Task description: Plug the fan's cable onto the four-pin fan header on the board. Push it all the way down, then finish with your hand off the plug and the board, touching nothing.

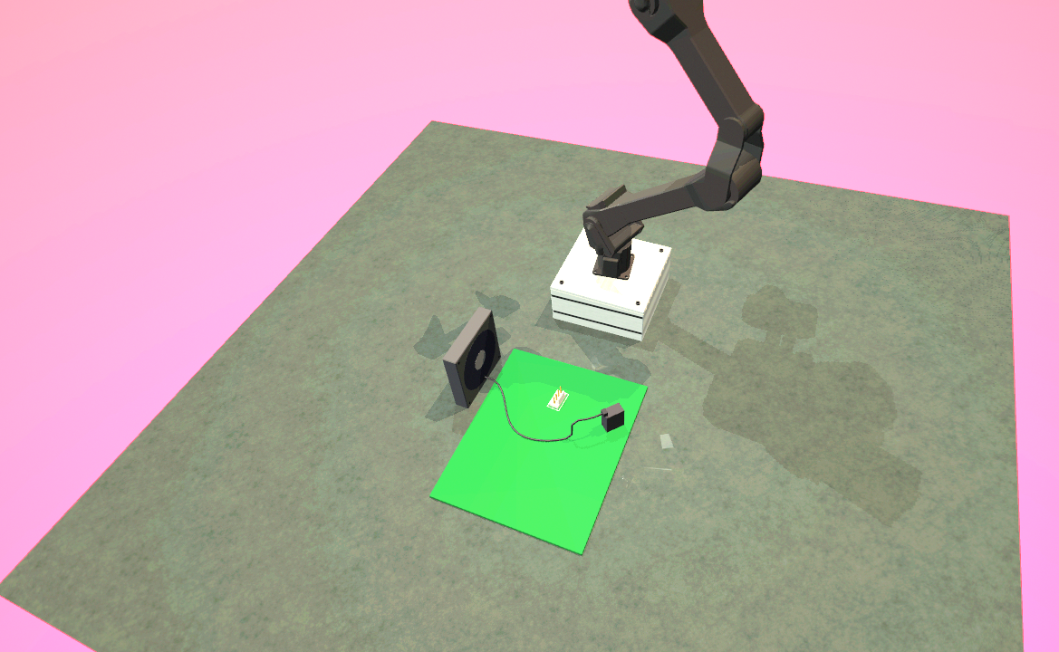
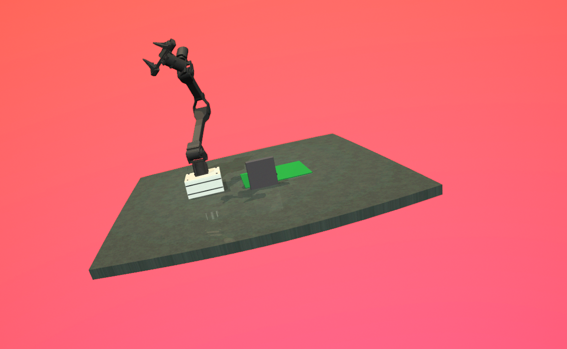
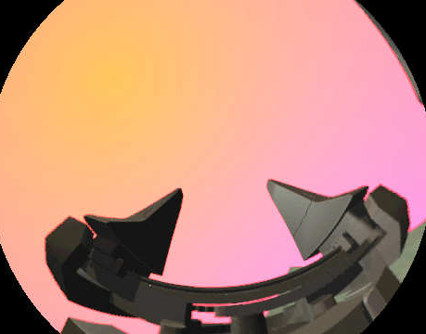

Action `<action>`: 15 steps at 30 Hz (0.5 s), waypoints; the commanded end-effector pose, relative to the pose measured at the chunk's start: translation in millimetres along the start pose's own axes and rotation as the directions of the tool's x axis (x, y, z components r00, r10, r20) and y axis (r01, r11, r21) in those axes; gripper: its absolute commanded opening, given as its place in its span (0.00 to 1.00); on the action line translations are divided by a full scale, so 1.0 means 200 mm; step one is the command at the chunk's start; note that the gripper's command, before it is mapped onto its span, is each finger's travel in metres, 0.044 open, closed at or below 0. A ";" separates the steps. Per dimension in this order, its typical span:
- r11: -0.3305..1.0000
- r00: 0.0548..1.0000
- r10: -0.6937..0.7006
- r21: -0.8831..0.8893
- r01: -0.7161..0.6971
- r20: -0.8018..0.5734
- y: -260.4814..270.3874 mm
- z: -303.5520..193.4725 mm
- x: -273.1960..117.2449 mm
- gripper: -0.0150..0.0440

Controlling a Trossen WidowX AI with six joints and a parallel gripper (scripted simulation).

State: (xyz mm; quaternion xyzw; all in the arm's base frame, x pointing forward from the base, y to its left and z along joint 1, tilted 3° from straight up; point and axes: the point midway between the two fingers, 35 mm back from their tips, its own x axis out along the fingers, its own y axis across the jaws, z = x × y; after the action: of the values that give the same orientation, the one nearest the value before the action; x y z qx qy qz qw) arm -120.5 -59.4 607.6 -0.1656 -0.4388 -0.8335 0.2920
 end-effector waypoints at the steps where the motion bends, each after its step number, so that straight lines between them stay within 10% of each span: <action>1: 0.981 0.973 0.075 -0.157 -0.111 -0.217 0.07 -0.31 0.04 1.00; 15: 0.448 0.471 0.351 -0.297 -0.843 -0.809 0.49 -1.26 -0.46 1.00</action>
State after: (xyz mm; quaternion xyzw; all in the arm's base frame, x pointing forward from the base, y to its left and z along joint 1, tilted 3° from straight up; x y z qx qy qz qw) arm -29.0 -259.2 507.1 -0.0995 0.0355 -0.8033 0.5861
